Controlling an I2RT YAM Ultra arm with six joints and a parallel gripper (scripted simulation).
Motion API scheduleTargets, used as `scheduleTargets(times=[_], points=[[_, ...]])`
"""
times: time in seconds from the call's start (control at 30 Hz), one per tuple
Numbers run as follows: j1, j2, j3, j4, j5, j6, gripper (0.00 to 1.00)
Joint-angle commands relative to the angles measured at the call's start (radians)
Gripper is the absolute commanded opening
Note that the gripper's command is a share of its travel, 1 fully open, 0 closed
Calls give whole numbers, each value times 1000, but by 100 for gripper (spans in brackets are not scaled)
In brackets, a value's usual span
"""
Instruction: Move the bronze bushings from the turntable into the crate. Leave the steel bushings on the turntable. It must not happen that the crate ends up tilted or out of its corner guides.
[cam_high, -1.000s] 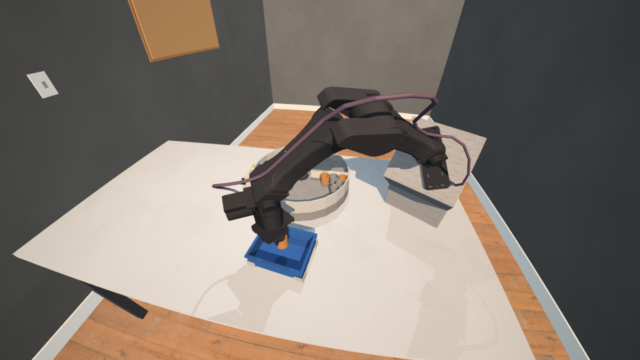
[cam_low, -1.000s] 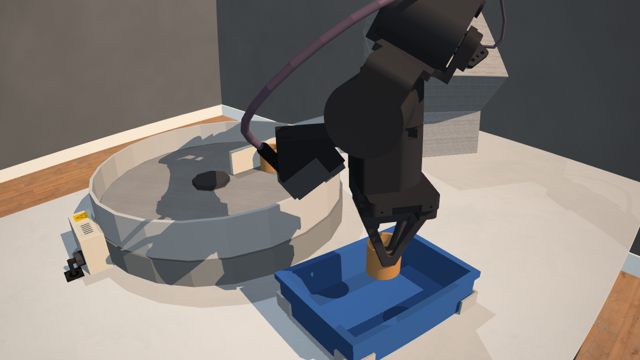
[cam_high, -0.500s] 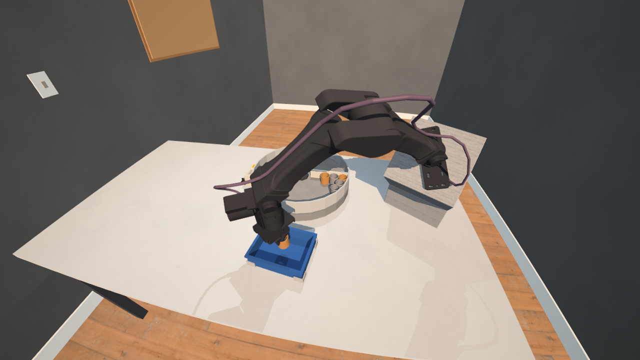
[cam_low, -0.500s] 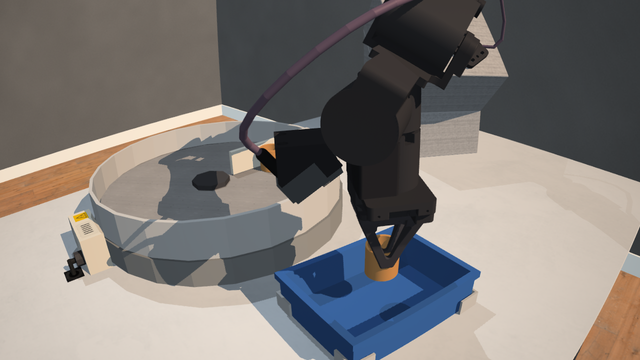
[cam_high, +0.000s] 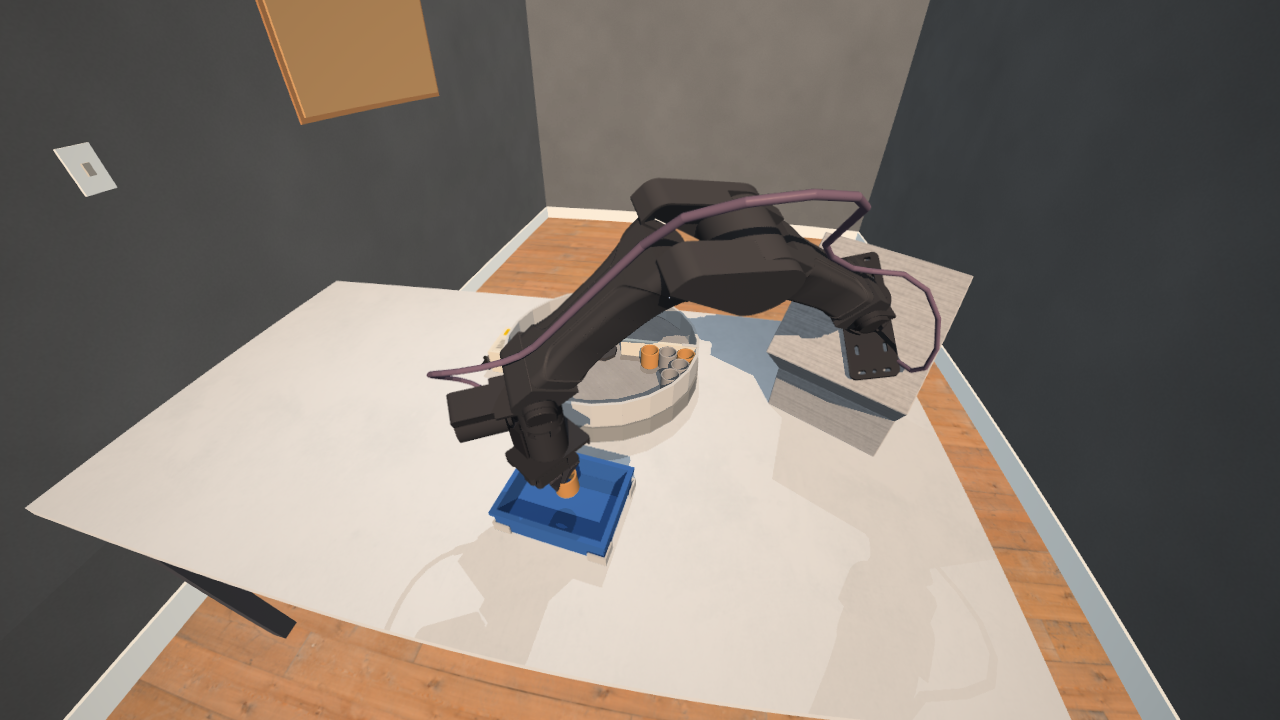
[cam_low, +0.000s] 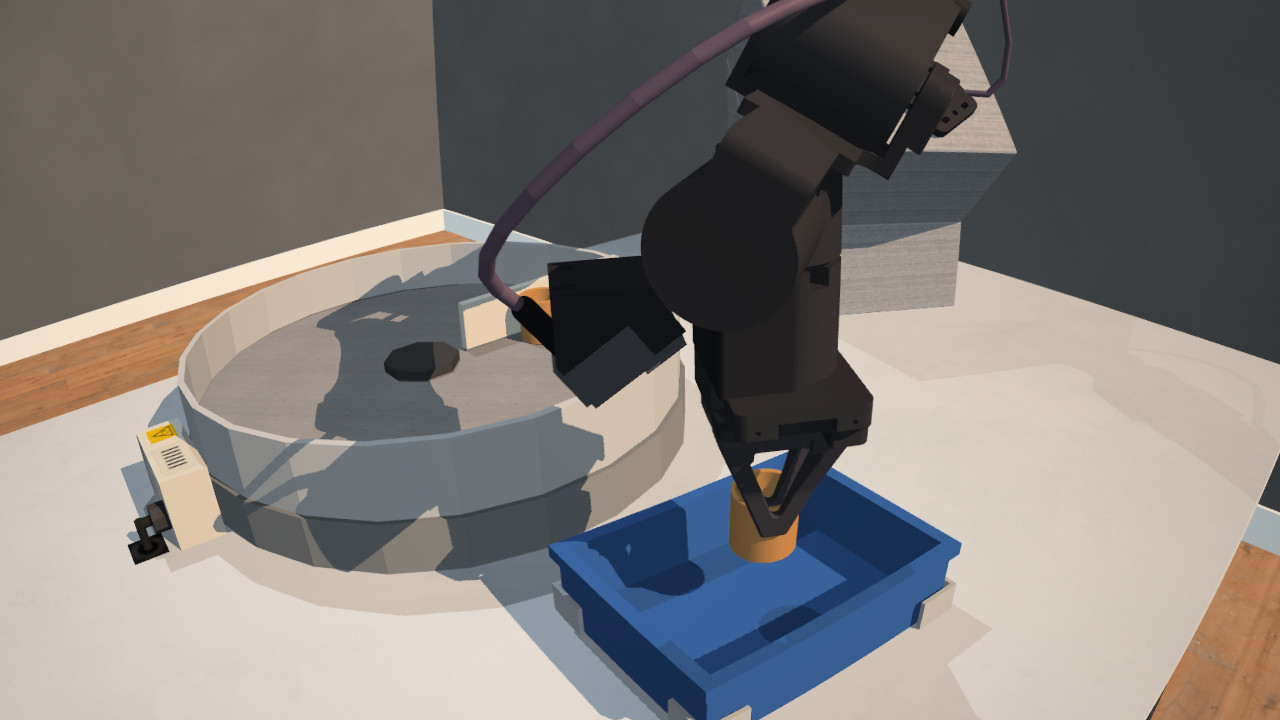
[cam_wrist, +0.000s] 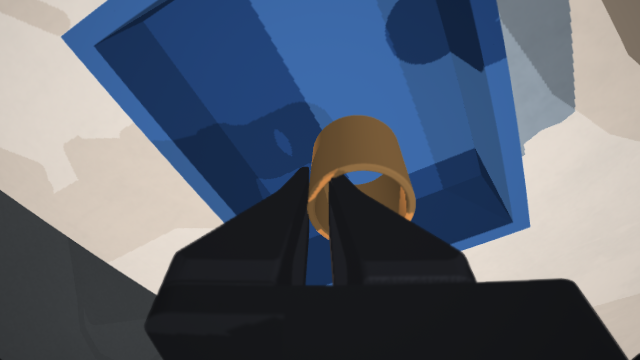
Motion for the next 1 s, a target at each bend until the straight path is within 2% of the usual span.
scheduleTargets(times=[0.0, 0.6, 0.97], points=[[-25, -14, 37, 2, 7, -6, 0], [-25, -14, 37, 3, 7, -6, 0], [-17, 21, 43, 29, 15, 12, 0]])
